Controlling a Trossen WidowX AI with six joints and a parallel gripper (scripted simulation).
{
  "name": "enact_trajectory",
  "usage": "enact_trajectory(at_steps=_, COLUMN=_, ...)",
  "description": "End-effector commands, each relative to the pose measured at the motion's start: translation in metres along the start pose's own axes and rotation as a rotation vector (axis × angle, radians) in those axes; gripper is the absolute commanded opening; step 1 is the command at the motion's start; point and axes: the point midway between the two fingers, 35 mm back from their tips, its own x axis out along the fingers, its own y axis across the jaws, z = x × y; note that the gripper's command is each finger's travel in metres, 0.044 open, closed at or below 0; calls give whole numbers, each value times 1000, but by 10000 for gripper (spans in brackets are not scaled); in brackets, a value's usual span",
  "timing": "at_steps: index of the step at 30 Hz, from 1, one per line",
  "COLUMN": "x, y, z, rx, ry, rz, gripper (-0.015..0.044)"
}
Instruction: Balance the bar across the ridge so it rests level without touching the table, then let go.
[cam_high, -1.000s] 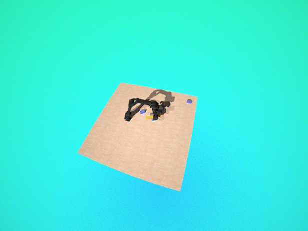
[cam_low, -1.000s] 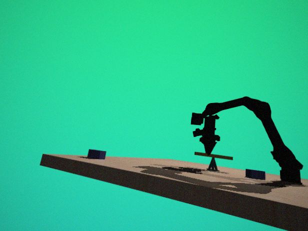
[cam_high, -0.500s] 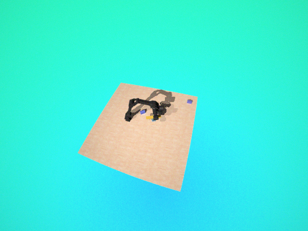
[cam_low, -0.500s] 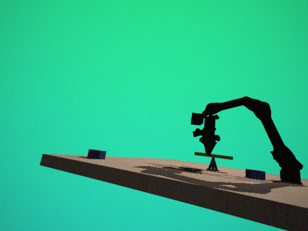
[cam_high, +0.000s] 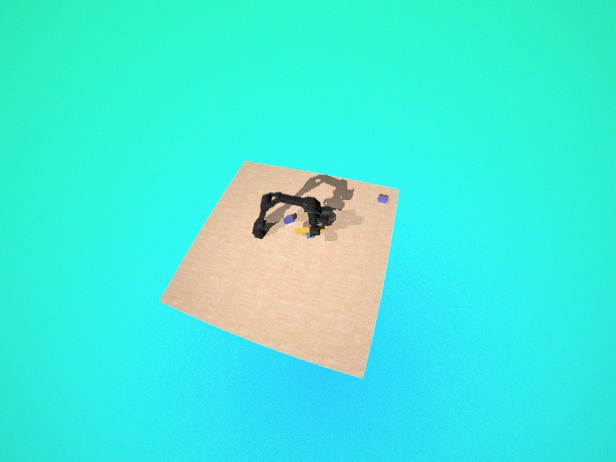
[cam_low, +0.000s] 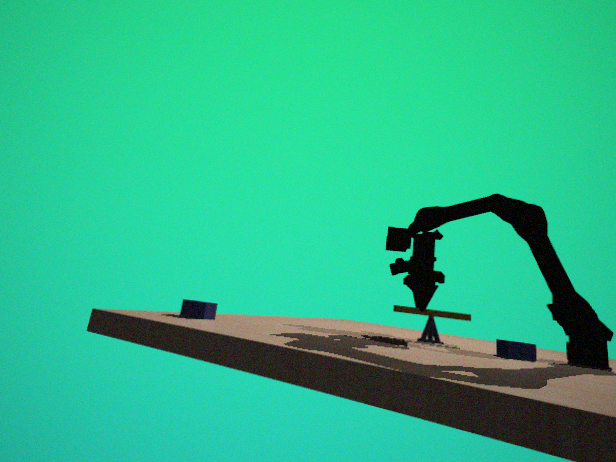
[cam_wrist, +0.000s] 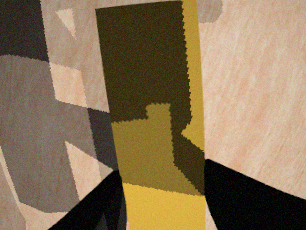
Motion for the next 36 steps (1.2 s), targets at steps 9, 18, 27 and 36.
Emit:
enact_trajectory(at_steps=9, x=0, y=0, z=0, rx=0, ry=0, rz=0, gripper=0)
enact_trajectory(at_steps=18, x=0, y=0, z=0, rx=0, ry=0, rz=0, gripper=0)
enact_trajectory(at_steps=27, x=0, y=0, z=0, rx=0, ry=0, rz=0, gripper=53)
enact_trajectory(at_steps=36, x=0, y=0, z=0, rx=0, ry=0, rz=0, gripper=167)
